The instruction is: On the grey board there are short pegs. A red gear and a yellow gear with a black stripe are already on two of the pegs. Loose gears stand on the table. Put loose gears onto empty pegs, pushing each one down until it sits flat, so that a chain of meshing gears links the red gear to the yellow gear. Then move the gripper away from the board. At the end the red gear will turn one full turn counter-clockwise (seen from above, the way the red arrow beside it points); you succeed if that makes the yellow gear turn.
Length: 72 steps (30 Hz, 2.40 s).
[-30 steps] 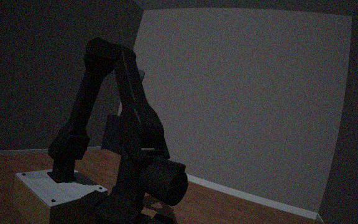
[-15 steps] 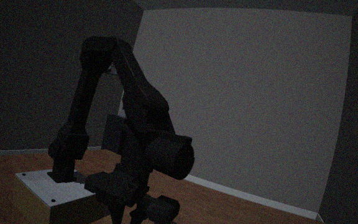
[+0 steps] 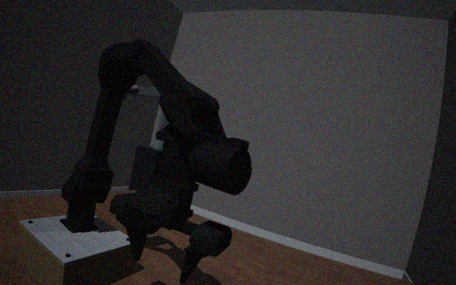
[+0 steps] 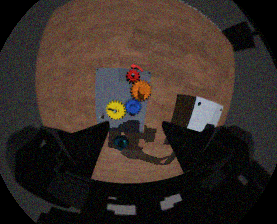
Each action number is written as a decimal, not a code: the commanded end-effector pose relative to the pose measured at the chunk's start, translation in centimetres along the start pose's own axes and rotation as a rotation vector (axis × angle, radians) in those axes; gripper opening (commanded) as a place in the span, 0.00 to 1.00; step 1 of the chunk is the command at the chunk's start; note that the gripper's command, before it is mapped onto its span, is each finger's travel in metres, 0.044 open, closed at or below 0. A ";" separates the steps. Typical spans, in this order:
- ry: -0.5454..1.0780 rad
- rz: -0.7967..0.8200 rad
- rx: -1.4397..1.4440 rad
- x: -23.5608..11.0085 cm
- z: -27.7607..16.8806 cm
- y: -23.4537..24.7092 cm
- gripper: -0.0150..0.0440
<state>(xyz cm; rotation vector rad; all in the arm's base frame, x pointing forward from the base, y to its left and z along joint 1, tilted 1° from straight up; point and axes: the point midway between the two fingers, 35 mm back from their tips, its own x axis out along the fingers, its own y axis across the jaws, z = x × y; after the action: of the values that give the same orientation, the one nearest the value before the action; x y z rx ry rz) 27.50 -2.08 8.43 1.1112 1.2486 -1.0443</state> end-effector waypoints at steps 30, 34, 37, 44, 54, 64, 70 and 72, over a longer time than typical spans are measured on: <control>-0.001 0.003 -0.003 -0.3 0.0 0.0 1.00; -0.001 0.003 -0.003 -0.3 0.0 0.0 1.00; -0.001 0.003 -0.003 -0.3 0.0 0.0 1.00; -0.006 0.020 -0.022 -0.5 -2.4 1.1 1.00; 0.016 0.021 -0.023 -2.5 -15.8 1.8 1.00; 0.030 -0.001 -0.003 -4.9 -28.5 -4.3 1.00; 0.030 -0.003 -0.002 -5.1 -29.2 -4.9 1.00; 0.030 -0.003 -0.002 -5.1 -29.2 -4.9 1.00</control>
<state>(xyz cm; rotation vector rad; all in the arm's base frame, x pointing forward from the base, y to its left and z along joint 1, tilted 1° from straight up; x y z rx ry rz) 17.82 25.43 13.02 1.1183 1.2793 -1.0250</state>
